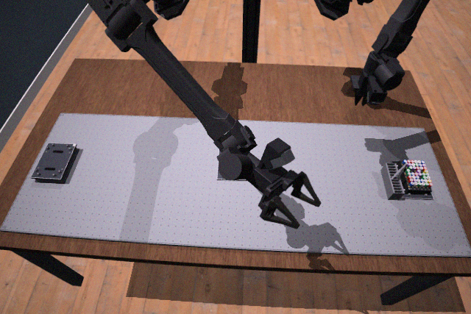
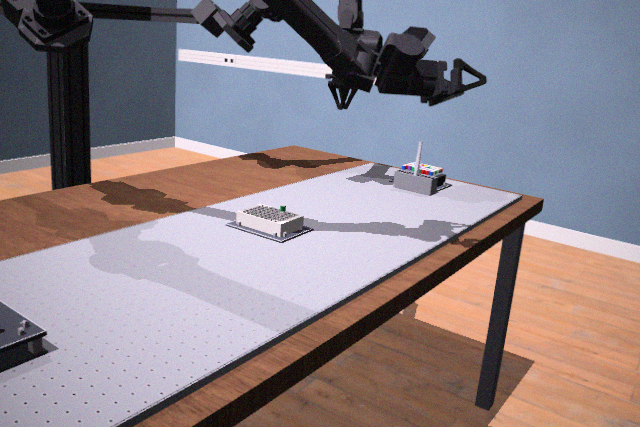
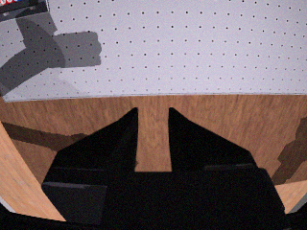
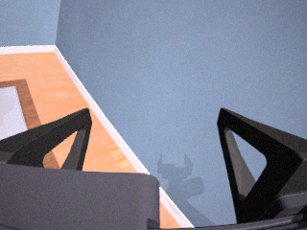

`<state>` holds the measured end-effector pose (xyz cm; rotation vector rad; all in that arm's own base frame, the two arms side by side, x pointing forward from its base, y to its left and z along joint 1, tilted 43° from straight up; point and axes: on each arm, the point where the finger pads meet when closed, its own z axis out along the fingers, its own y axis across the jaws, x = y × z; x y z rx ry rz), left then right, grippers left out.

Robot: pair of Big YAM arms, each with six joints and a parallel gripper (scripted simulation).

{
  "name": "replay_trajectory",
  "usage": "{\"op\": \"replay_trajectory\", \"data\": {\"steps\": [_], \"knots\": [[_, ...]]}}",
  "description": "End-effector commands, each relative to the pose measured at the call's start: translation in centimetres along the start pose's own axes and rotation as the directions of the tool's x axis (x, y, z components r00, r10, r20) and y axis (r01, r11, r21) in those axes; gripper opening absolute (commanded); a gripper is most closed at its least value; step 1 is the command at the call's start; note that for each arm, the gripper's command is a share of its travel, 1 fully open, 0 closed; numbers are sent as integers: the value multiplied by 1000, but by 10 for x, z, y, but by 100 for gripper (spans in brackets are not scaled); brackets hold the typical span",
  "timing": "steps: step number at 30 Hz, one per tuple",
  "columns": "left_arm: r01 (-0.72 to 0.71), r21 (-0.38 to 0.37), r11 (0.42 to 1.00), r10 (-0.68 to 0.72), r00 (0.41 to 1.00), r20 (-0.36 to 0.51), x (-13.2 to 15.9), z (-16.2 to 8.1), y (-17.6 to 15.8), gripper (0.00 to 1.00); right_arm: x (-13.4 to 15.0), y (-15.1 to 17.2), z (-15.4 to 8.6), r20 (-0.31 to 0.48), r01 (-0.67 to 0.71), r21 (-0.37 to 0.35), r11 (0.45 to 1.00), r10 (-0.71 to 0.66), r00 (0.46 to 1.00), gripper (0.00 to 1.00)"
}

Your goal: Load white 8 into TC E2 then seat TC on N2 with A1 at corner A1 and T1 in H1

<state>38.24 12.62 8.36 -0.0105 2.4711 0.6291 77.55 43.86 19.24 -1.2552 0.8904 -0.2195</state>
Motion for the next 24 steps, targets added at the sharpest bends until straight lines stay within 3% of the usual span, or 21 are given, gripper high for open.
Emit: {"op": "replay_trajectory", "data": {"steps": [1, 24], "knots": [[48, 3, 999, -48, 998, -31, 3, 5, 1, 24, -13, -15, 5, 20, 11, 23, 1000, -11, 1000, 100], [46, 2, 999, -46, 999, -25, 2, 5, 1, 24, -13, -15, 5, 20, 11, 23, 1000, -11, 1000, 100]]}}
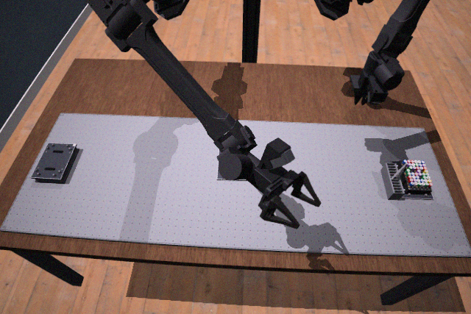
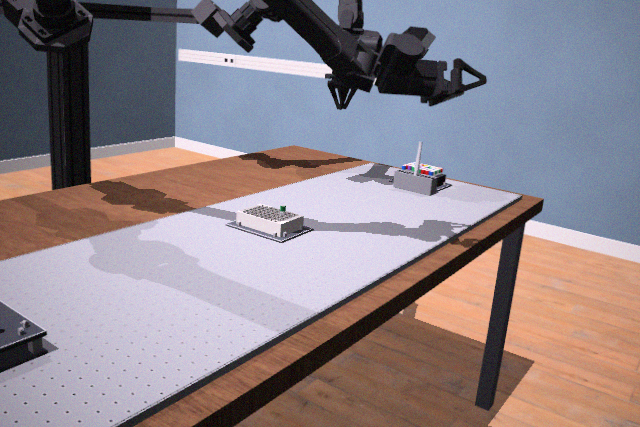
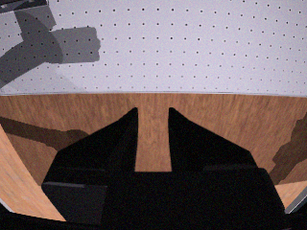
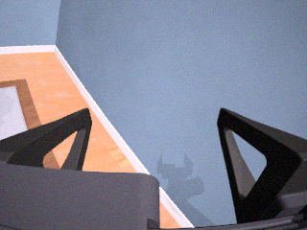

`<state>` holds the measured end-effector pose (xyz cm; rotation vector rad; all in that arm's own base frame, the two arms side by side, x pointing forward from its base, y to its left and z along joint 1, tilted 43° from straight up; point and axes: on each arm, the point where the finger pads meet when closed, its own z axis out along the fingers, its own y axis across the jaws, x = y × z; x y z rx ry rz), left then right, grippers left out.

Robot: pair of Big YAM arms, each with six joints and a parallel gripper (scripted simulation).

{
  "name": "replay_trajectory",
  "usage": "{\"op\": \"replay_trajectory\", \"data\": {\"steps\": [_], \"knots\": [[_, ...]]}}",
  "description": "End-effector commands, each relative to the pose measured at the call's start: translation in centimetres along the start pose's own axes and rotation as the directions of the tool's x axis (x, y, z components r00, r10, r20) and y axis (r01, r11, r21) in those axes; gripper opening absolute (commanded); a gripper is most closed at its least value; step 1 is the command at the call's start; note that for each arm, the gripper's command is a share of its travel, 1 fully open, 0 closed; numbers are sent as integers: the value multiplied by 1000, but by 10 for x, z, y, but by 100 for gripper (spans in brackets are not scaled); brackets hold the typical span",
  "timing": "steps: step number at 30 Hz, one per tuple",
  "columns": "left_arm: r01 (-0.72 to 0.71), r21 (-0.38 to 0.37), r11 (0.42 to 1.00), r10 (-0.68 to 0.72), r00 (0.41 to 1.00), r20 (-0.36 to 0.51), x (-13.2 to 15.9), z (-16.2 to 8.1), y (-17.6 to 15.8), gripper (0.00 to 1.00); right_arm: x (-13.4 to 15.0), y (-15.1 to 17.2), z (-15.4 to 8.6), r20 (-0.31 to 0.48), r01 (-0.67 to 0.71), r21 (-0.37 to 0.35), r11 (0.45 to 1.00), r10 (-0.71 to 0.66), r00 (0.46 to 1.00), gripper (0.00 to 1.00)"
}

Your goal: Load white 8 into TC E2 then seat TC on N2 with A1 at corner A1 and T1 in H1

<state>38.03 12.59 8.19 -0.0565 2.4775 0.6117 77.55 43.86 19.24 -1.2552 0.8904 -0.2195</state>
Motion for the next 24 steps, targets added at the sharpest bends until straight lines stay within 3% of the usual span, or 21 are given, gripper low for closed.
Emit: {"op": "replay_trajectory", "data": {"steps": [1, 23, 24], "knots": [[11, -1, 1000, -11, 1000, -13, 0, 5, 2, 24, -13, -15, 5, 20, 11, 23, 1000, -11, 1000, 100], [11, -1, 1000, -11, 1000, -13, 0, 5, 2, 24, -13, -15, 5, 20, 11, 23, 1000, -11, 1000, 100], [11, -1, 1000, -11, 1000, -13, 0, 5, 2, 24, -9, -23, -4, -15, -20, 17, 1000, 21, 1000, 100]]}}
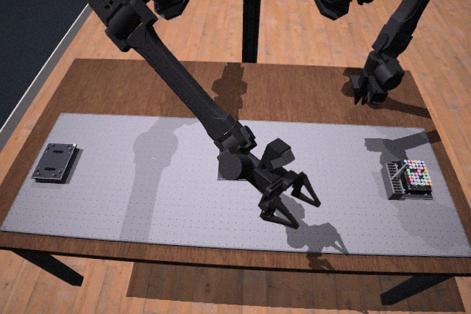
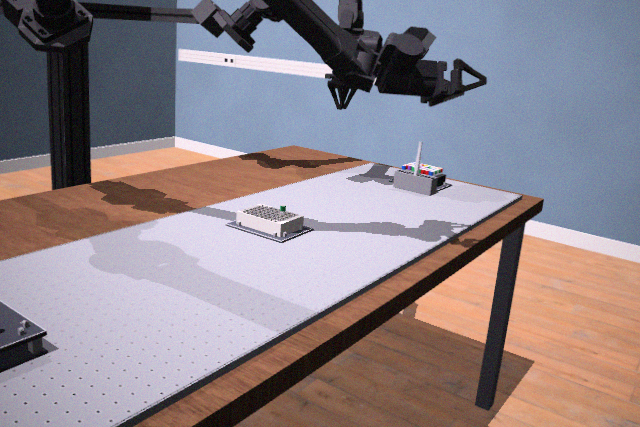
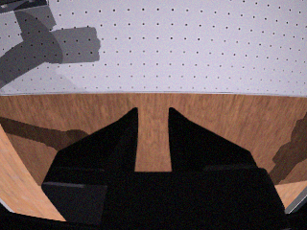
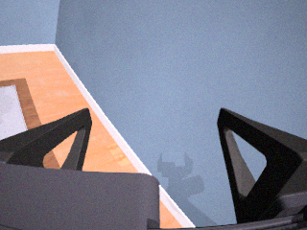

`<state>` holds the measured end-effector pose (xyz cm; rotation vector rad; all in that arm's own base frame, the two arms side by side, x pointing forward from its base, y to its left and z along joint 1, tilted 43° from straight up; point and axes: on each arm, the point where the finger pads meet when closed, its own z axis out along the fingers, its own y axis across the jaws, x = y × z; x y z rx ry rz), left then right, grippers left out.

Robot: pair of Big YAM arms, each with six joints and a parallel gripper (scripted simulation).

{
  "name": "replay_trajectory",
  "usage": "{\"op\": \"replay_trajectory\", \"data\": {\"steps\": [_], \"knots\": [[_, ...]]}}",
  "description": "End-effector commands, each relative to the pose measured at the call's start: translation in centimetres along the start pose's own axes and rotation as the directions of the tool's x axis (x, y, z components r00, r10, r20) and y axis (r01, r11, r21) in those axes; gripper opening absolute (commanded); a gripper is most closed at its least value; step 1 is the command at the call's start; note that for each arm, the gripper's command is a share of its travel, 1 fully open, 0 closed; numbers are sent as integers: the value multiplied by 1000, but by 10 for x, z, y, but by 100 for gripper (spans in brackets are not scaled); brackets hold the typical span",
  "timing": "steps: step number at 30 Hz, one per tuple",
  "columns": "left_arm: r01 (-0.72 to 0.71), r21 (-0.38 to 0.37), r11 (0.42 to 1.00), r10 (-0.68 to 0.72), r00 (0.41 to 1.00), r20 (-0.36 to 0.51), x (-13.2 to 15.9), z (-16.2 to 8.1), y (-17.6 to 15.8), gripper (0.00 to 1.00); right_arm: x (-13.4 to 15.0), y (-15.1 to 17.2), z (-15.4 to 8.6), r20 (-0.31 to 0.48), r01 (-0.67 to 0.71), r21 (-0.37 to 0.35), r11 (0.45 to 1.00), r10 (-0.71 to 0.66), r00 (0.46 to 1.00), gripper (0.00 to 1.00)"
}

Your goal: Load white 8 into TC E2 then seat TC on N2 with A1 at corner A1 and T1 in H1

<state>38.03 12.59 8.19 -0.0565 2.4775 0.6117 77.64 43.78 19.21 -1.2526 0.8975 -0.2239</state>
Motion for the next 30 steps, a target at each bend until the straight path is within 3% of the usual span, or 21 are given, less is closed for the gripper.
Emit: {"op": "replay_trajectory", "data": {"steps": [1, 3, 6, 13, 16, 17, 20, 22, 28, 30], "knots": [[11, -1, 1000, -11, 1000, -13, 0, 5, 2, 24, -4, -27, -8, -34, -35, 18, 999, 35, 999, 100], [11, -1, 1000, -11, 1000, -13, 0, 5, 2, 24, -4, -27, -8, -34, -35, 18, 999, 35, 999, 100], [11, -1, 1000, -11, 1000, -13, 0, 5, 2, 24, 10, -37, -19, -95, -74, 26, 997, 76, 993, 100], [11, -1, 1000, -11, 1000, -13, 0, 5, 2, 24, 17, -55, -34, -75, -63, 44, 997, 66, 995, 100], [11, -1, 1000, -11, 1000, -13, 0, 5, 2, 24, 28, -53, -44, -158, -119, 31, 992, 122, 980, 100], [11, -1, 1000, -11, 1000, -13, 0, 5, 2, 24, 11, -43, -38, -157, -135, 18, 991, 136, 978, 100], [11, -1, 1000, -11, 1000, -13, 0, 5, 2, 24, 5, -40, -38, -168, -150, 13, 989, 150, 974, 100], [11, -1, 1000, -11, 1000, -13, 0, 5, 2, 24, 34, -63, -55, -180, -138, 51, 989, 145, 973, 100], [11, -1, 1000, -11, 1000, -13, 0, 5, 2, 24, 46, -69, -69, -179, -136, 52, 989, 143, 973, 100], [11, -1, 1000, -11, 1000, -13, 0, 5, 2, 24, 54, -66, -76, -240, -176, 45, 983, 181, 954, 100]]}}
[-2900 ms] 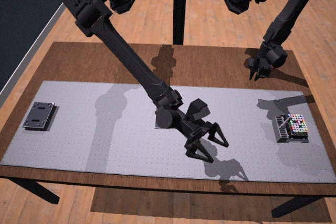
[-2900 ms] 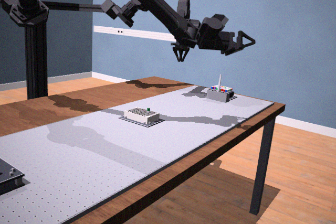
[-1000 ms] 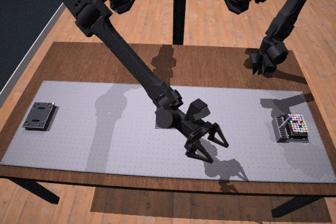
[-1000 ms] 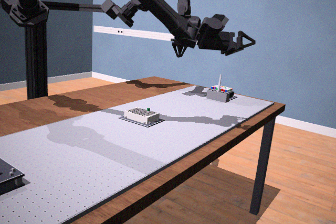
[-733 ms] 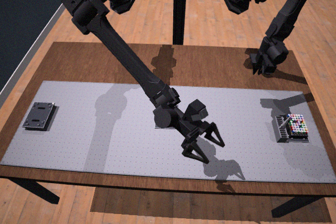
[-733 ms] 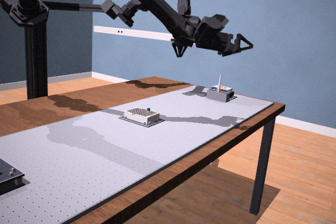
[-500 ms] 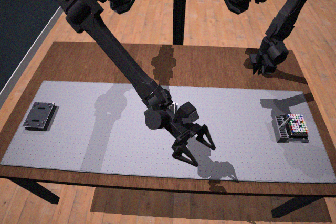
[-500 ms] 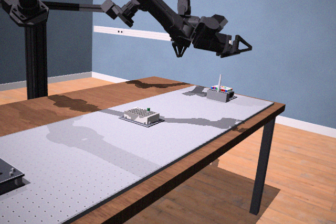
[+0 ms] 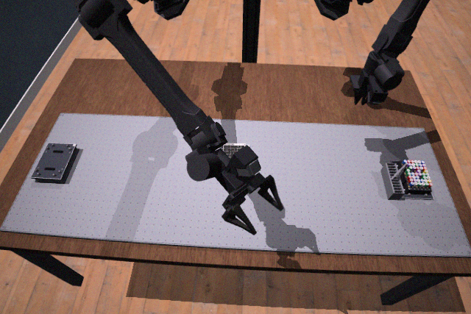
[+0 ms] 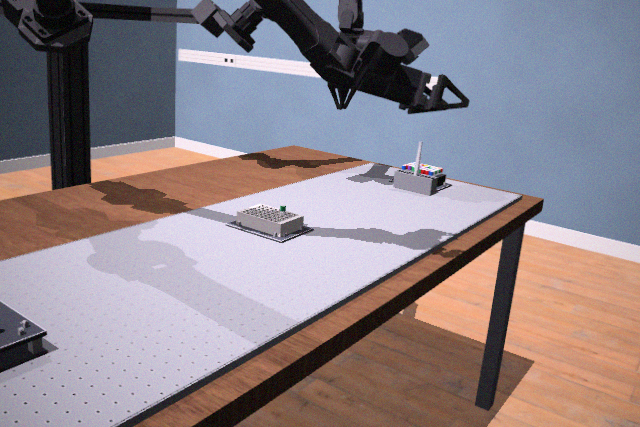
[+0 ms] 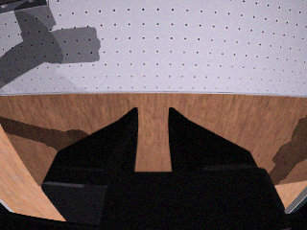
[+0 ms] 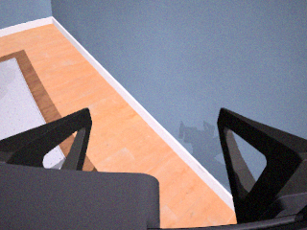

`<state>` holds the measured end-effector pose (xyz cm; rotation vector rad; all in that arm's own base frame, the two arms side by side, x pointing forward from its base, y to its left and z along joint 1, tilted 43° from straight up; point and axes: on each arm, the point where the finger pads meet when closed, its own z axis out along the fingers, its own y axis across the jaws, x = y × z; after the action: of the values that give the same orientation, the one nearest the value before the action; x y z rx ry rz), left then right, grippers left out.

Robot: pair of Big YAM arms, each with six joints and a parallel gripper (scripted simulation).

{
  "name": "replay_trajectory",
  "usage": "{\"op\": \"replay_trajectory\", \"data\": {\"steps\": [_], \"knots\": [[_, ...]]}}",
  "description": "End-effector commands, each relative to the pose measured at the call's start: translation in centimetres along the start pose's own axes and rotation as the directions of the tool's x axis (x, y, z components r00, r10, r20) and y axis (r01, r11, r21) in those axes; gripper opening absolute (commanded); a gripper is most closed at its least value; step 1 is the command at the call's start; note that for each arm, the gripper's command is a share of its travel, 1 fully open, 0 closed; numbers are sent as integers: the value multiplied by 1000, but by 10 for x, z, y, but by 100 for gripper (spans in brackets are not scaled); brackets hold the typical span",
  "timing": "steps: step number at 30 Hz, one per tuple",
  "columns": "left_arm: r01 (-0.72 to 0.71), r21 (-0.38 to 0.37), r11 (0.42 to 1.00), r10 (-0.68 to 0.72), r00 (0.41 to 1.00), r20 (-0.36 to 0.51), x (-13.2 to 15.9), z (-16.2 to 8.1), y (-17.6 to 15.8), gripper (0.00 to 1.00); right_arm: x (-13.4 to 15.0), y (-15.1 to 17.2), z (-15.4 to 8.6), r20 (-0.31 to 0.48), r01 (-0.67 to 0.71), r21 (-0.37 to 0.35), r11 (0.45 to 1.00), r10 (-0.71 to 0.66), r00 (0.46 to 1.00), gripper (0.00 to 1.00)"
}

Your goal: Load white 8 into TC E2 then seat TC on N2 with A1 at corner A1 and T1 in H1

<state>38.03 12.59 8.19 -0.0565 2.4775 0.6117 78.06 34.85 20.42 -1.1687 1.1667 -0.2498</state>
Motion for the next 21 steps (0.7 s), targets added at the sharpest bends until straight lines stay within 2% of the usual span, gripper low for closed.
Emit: {"op": "replay_trajectory", "data": {"steps": [1, 3, 5, 12, 13, 16, 17, 18, 21], "knots": [[11, -1, 1000, -11, 1000, -13, 0, 5, 2, 24, 5, -25, -17, -51, -55, 18, 998, 56, 997, 100], [11, -1, 1000, -11, 1000, -13, 0, 5, 2, 24, -14, -11, -16, -65, -81, -1, 997, 81, 995, 100], [11, -1, 1000, -11, 1000, -13, 0, 5, 2, 24, 15, -30, -27, -87, -84, 18, 996, 85, 993, 100], [11, -1, 1000, -11, 1000, -13, 0, 5, 2, 24, 24, -42, -40, -69, -75, 41, 996, 77, 995, 100], [11, -1, 1000, -11, 1000, -13, 0, 5, 2, 24, 31, -38, -44, -114, -98, 26, 995, 100, 988, 100], [11, -1, 1000, -11, 1000, -13, 0, 5, 2, 24, 39, -41, -53, -177, -142, 39, 989, 146, 973, 100], [11, -1, 1000, -11, 1000, -13, 0, 5, 2, 24, 33, -36, -53, -187, -154, 35, 987, 158, 970, 100], [11, -1, 1000, -11, 1000, -13, 0, 5, 2, 24, 44, -43, -58, -196, -155, 43, 987, 160, 967, 100], [11, -1, 1000, -11, 1000, -13, 0, 5, 2, 24, 46, -52, -66, -172, -146, 60, 987, 154, 973, 100]]}}
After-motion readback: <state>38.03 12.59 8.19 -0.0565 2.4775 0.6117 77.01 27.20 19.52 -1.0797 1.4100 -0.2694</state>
